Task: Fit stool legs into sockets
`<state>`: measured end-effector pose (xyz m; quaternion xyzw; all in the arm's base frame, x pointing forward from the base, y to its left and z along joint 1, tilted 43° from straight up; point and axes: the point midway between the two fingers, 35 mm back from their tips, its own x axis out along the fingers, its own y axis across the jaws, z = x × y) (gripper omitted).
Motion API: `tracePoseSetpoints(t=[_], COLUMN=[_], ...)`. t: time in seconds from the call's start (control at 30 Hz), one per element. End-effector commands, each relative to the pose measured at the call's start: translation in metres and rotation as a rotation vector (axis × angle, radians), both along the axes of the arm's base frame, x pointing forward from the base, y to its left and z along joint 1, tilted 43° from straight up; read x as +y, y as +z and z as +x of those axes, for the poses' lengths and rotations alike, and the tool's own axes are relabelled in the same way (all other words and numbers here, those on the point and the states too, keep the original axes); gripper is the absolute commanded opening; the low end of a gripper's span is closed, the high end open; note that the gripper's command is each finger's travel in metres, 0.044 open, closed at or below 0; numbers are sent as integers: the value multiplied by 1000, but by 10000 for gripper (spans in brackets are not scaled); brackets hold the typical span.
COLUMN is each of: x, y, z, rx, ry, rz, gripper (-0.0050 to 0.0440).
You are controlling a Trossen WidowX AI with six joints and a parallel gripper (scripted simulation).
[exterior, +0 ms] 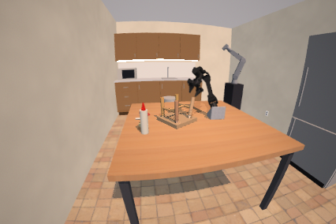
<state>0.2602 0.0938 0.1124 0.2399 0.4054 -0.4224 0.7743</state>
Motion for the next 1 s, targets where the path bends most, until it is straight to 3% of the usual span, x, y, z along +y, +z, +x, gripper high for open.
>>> tracePoseSetpoints(t=[0.0,0.97], x=[-4,-5], y=[-4,-15], z=[-2,10], rx=[0,0], ry=[0,0], rz=[0,0], gripper=[440,440])
